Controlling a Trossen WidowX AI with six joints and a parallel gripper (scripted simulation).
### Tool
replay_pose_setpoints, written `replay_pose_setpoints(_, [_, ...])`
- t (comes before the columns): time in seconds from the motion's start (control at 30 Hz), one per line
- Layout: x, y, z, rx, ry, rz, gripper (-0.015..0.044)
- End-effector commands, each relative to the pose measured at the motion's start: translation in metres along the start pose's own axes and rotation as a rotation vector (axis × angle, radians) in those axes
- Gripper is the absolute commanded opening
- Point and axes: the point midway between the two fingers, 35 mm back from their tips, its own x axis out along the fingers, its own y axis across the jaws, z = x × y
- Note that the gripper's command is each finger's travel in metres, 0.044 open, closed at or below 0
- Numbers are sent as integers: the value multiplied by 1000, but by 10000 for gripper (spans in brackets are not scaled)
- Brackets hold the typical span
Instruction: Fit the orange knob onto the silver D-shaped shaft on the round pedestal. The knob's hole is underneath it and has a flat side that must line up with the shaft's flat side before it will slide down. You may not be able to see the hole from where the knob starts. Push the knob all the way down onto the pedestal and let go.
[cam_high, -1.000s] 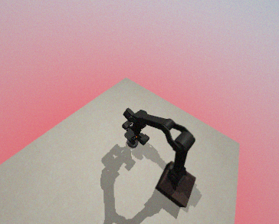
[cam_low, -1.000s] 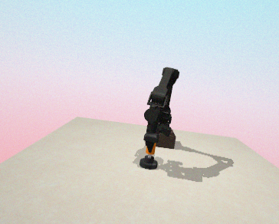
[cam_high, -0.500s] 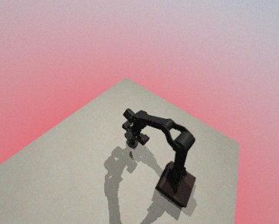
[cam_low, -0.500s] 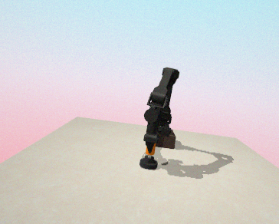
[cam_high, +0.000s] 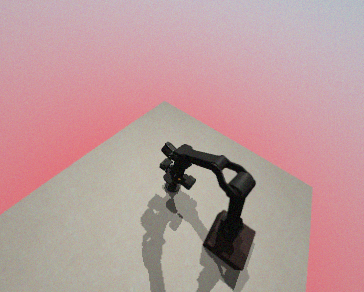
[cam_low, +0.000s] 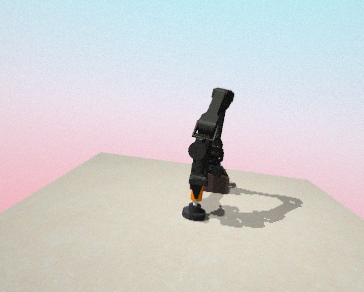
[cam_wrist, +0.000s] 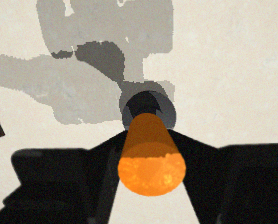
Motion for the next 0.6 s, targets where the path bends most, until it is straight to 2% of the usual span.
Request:
replay_pose_setpoints(0.0, [-4,0,0,-88,4,-7,0])
replay_pose_setpoints(0.1, [-5,0,0,-173,5,-6,0])
replay_pose_setpoints(0.57, [0,-7,-1,-173,5,-7,0])
